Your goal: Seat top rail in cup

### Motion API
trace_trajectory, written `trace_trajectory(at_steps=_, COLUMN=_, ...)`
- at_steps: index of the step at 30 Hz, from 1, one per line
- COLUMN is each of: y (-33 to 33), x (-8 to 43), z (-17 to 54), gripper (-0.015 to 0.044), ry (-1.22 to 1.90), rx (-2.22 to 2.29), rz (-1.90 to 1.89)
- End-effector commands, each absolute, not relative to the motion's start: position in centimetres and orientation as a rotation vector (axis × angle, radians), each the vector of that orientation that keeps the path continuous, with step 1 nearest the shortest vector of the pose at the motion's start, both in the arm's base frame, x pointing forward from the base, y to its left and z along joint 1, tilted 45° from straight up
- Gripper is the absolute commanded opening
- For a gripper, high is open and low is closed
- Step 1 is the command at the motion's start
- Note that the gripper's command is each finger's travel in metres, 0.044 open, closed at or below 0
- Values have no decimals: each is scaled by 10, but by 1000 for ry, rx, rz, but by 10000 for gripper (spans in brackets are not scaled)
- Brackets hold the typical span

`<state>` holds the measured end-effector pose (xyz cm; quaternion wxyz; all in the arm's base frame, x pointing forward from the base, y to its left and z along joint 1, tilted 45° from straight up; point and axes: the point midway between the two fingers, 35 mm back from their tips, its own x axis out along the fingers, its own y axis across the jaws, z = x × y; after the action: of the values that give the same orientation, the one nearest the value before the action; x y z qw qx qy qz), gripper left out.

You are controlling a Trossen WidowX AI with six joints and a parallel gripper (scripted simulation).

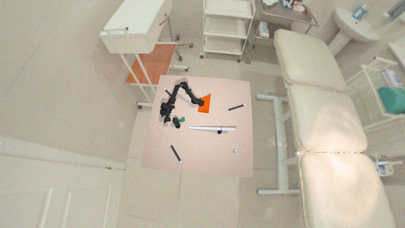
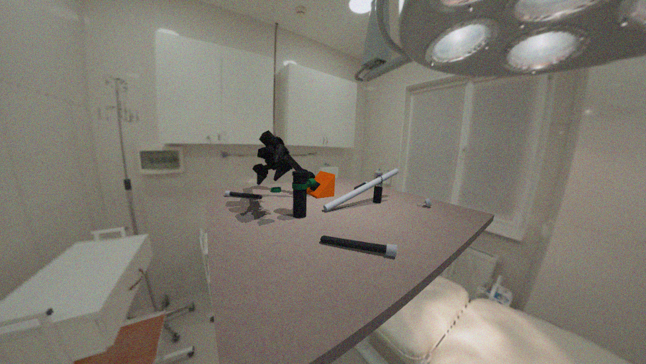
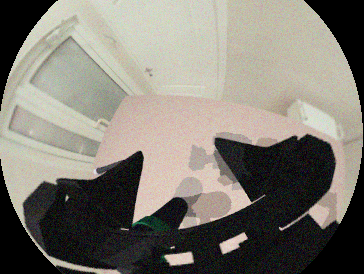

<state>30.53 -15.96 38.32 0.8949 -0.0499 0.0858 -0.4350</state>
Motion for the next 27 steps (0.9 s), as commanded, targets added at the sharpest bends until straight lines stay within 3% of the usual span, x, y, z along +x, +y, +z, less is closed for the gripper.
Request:
trace_trajectory(at_steps=1, y=-122, x=334, z=381, gripper=440, ry=164, rx=-38, rz=-762)
trace_trajectory(at_steps=16, y=39, x=366, z=288, gripper=440, ry=543, rx=-187, rz=-321)
trace_trajectory(at_steps=27, y=148, x=313, z=175, gripper=440, ry=934, rx=-563, rz=-352)
